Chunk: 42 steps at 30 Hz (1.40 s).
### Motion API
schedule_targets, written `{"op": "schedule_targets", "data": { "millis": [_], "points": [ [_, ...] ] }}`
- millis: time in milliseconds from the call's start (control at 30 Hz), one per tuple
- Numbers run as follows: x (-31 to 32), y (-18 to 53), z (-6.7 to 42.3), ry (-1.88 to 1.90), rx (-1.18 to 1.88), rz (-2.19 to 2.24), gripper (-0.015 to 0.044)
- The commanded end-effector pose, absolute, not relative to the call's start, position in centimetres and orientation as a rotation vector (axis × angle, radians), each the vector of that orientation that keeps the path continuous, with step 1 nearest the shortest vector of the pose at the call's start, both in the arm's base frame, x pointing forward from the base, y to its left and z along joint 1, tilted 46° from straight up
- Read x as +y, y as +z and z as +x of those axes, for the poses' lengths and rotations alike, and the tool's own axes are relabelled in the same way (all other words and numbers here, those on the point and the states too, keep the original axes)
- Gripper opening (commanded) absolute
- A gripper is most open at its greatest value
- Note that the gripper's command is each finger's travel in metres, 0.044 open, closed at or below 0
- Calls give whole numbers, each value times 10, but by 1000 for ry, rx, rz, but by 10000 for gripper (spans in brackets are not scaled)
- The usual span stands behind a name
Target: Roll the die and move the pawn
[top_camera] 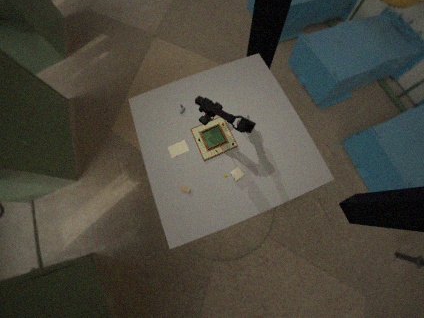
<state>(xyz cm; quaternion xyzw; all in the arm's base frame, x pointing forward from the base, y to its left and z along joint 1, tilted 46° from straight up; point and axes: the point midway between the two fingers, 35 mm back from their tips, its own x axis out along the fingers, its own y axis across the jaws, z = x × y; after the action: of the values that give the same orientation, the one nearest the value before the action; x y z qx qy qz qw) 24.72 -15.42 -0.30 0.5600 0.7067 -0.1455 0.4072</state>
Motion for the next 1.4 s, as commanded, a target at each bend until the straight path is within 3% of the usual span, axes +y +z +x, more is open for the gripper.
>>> {"op": "schedule_targets", "data": {
  "millis": [0, 500, 733, 1367],
  "points": [
    [-132, 8, 257, -454, 1786, 1491, 0],
    [-60, 45, 276, -754, 1801, 1728, 0],
    [-57, 46, 277, -772, 1801, 1733, 0],
    [-52, 35, 267, -1174, 1452, 1239, 0]
  ]
}}
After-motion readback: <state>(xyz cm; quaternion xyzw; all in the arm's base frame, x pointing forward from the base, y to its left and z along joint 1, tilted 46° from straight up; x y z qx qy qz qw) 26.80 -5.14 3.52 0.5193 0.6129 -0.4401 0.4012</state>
